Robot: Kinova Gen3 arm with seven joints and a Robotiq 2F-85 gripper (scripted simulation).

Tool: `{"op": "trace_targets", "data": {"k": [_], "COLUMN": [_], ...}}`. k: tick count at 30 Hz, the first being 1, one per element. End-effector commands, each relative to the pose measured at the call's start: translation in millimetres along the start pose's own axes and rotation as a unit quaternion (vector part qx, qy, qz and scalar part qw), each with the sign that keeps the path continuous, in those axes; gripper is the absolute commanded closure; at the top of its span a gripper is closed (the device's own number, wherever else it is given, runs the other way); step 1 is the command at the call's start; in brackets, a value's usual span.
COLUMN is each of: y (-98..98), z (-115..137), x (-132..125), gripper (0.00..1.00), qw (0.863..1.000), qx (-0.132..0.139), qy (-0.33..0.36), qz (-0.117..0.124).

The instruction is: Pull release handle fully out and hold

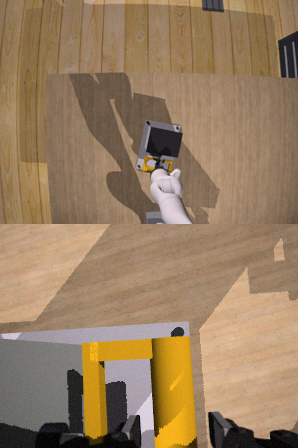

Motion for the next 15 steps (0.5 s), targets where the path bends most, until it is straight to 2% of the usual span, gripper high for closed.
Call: {"op": "trace_targets", "data": {"k": [1, 13, 14, 15], "y": [1.1, 1.1, 1.1, 1.1], "z": [0.3, 0.3, 0.3, 0.3], "x": [0.0, 0.0, 0.0, 0.0], "gripper": [0.47, 0.47, 1.0, 1.0], "qw": [1.0, 1.0, 1.0, 1.0], "qx": [0.0, 0.0, 0.0, 0.0], "qy": [0.002, 0.002, 0.002, 0.002], "qz": [0.002, 0.002, 0.002, 0.002]}}
Point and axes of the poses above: the point where the finger pads meet when closed, its own y axis out along the fingers, its own x axis across the jaws, z = x × y, the point moved 10 cm from there along -y, back along the fingers, and after that the axes turned 1 degree about -y, right-handed, at the moved point
